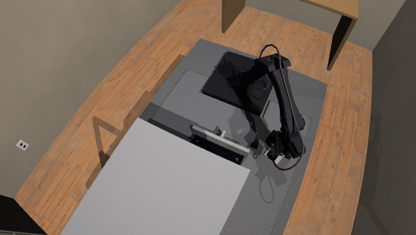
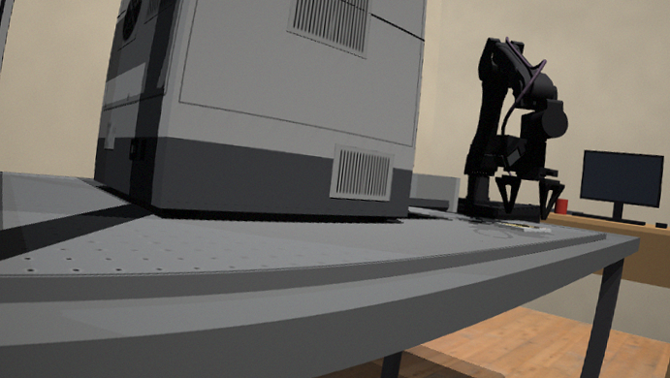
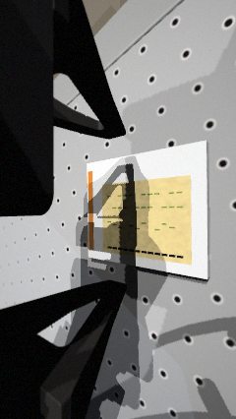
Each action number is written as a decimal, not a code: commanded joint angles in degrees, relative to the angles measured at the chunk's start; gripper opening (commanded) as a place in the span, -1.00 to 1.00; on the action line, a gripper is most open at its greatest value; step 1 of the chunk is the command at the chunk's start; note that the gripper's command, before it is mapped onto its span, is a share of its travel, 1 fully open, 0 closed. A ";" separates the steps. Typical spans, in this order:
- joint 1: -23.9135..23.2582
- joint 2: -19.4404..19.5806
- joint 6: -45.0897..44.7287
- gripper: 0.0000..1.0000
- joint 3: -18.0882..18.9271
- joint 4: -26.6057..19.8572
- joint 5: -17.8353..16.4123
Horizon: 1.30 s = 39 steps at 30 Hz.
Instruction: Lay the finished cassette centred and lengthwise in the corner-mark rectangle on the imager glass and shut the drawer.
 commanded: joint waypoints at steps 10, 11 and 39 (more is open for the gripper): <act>-0.41 0.47 -0.62 1.00 0.29 3.73 0.94; -0.43 0.67 -0.63 1.00 0.27 3.80 0.93; -0.40 0.48 -0.70 1.00 -3.54 5.57 0.91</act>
